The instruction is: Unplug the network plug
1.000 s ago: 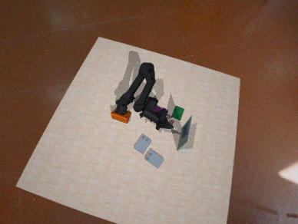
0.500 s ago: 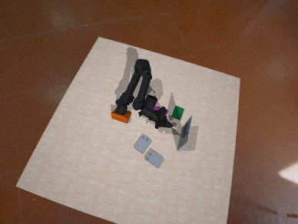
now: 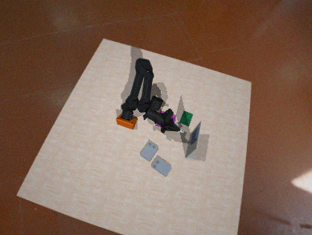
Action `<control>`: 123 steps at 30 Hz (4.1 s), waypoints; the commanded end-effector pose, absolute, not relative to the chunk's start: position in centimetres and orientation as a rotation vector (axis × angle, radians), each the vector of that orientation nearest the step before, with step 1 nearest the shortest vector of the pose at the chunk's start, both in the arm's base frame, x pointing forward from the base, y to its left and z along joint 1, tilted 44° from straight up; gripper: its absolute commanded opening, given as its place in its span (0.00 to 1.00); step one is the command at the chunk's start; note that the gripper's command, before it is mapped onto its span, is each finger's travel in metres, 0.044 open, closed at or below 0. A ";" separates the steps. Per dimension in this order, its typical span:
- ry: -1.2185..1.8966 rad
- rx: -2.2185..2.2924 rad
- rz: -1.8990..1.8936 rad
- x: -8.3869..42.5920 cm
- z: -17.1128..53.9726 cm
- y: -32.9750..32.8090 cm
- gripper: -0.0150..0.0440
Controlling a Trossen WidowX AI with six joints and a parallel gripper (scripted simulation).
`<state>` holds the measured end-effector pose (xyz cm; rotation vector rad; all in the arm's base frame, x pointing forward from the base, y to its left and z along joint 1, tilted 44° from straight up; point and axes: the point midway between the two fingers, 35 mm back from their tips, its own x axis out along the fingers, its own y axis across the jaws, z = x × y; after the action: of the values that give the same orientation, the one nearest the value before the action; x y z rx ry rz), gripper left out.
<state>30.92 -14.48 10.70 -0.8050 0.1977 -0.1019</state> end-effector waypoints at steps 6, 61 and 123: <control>0.225 -0.841 -0.022 31.2 10.3 -13.9 0.25; 0.166 -0.953 0.894 26.5 9.0 -0.8 0.25; 0.074 -0.922 1.032 24.5 7.4 5.2 0.25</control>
<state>24.78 4.86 7.85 -0.9313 0.0633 1.0279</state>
